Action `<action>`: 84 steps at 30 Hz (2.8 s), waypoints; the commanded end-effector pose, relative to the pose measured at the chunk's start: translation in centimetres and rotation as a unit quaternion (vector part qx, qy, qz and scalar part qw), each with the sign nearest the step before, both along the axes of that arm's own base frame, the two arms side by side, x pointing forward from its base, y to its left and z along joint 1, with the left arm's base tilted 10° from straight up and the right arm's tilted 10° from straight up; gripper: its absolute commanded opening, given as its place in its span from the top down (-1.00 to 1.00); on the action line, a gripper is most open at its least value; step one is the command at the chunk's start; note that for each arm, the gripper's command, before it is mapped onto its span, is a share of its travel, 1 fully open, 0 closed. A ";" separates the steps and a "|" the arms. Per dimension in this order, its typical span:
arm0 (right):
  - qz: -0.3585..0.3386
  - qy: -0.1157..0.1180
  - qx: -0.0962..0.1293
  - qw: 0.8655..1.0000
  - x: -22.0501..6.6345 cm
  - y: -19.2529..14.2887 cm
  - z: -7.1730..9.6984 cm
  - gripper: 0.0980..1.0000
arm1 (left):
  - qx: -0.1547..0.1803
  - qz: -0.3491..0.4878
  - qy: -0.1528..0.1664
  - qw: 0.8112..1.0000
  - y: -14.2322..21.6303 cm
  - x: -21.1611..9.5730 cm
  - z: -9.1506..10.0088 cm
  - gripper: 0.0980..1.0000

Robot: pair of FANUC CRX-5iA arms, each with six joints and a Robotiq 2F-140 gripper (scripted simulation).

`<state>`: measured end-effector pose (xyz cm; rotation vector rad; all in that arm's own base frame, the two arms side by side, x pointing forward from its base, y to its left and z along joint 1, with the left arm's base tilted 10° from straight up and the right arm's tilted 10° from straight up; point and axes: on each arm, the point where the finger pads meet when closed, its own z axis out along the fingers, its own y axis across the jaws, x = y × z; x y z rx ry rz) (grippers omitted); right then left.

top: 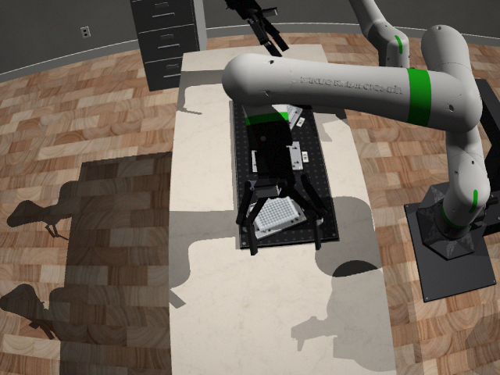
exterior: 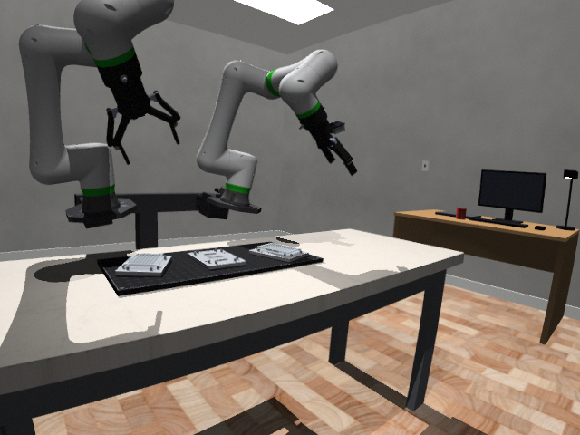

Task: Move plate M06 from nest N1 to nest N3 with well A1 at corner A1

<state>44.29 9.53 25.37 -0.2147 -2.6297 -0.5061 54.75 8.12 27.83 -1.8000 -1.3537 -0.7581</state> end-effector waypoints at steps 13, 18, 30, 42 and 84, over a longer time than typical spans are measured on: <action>0.027 -0.045 0.020 0.998 0.7 -3.8 0.3 -1.00 | 0.000 0.000 -0.001 1.000 0.0 0.0 0.1 -1.00; 0.037 -0.061 0.026 0.997 0.9 -5.2 0.4 -1.00 | 0.000 0.000 -0.001 1.000 0.0 0.0 0.1 -1.00; 0.059 -0.093 0.035 0.993 1.1 -8.1 0.6 -1.00 | 0.000 0.000 -0.001 1.000 0.0 0.0 0.1 -1.00; 0.082 -0.125 0.043 0.988 1.2 -11.1 0.8 -1.00 | 0.000 0.000 -0.001 1.000 0.0 0.0 0.1 -1.00; 0.184 -0.242 0.047 0.952 -0.6 -23.1 1.7 -1.00 | 0.000 0.000 -0.001 1.000 0.0 0.0 0.1 -1.00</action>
